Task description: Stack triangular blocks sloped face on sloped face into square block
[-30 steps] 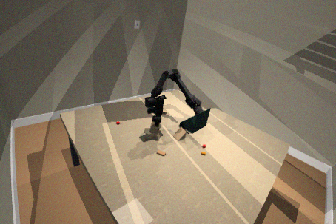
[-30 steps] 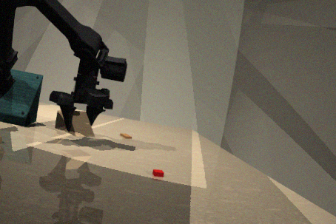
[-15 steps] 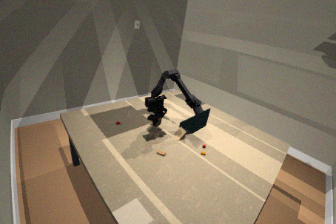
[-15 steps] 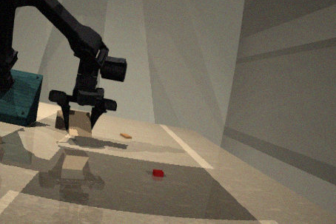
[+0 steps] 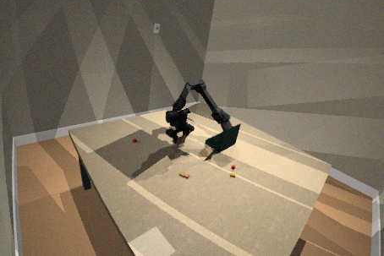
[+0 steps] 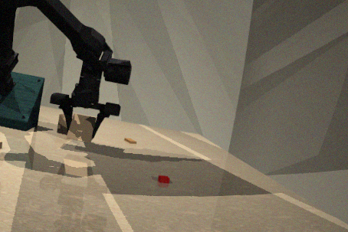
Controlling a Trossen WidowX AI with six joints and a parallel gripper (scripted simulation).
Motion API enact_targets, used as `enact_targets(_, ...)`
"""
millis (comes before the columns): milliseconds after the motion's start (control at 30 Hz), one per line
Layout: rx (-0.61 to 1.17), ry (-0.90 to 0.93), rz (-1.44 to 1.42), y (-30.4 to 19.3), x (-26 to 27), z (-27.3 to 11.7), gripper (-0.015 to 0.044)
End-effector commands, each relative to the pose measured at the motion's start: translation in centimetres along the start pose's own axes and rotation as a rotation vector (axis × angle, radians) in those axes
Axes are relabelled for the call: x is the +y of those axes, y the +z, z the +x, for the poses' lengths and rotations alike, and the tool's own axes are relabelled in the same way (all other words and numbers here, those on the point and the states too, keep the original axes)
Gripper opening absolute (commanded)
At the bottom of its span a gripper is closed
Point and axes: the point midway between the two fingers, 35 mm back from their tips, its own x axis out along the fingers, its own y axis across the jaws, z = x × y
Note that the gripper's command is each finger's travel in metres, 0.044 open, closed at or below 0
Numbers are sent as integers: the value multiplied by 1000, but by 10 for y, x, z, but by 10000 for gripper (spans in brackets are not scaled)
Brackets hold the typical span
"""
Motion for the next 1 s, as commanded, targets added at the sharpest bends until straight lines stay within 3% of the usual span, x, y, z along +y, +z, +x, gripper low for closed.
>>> enact_targets(0, 0, 1, 123, 0, 0, 0, 0)
enact_targets(233, 0, 2, 316, 0, 0, 0, 0)
enact_targets(967, 0, 2, 321, 0, 0, 0, 0)
